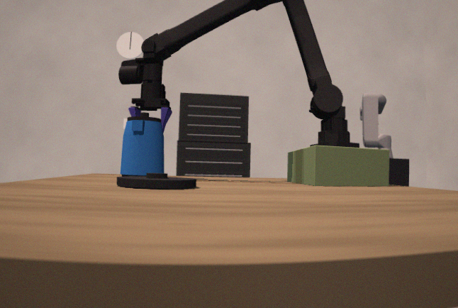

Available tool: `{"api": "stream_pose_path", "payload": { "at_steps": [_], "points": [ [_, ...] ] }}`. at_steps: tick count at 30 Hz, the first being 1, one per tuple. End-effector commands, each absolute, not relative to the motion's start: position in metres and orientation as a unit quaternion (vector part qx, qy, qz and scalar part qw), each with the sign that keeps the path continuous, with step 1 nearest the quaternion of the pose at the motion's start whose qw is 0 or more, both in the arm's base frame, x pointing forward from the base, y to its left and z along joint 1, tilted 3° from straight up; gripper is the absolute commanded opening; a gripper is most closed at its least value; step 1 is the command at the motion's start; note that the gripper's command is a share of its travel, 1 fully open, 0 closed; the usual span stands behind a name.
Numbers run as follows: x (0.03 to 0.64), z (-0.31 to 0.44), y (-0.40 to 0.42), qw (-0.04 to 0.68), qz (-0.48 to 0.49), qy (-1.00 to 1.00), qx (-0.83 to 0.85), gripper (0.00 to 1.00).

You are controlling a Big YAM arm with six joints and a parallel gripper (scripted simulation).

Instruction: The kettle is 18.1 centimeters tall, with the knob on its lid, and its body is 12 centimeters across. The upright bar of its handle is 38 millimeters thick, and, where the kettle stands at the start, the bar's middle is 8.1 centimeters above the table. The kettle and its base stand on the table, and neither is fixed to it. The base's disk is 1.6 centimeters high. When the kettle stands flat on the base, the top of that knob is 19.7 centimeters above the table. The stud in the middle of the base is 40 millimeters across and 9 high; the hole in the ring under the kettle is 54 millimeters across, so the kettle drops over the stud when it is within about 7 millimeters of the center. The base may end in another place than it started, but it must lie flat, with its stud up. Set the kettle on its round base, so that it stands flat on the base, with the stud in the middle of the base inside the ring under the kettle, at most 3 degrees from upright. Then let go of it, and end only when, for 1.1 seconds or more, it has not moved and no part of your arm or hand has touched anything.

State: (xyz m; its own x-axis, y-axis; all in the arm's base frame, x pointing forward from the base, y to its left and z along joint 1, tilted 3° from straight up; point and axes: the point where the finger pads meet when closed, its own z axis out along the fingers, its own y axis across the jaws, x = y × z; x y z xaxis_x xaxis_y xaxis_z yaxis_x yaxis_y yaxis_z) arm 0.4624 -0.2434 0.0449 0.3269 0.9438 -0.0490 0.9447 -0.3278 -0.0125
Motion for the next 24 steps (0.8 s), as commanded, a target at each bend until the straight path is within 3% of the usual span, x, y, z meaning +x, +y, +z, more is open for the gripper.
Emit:
{"api": "stream_pose_path", "payload": {
  "at_steps": [1,6,7,24],
  "points": [
    [0.4676,0.0425,-0.2497,0.013,-0.023,0.582,0.813,0.74],
    [0.4676,0.0425,-0.2497,0.013,-0.023,0.582,0.813,0.74],
    [0.4676,0.0425,-0.2497,0.013,-0.023,0.582,0.813,0.0],
    [0.467,0.0425,-0.2494,0.012,-0.023,0.58,0.814,0.0]
  ]
}}
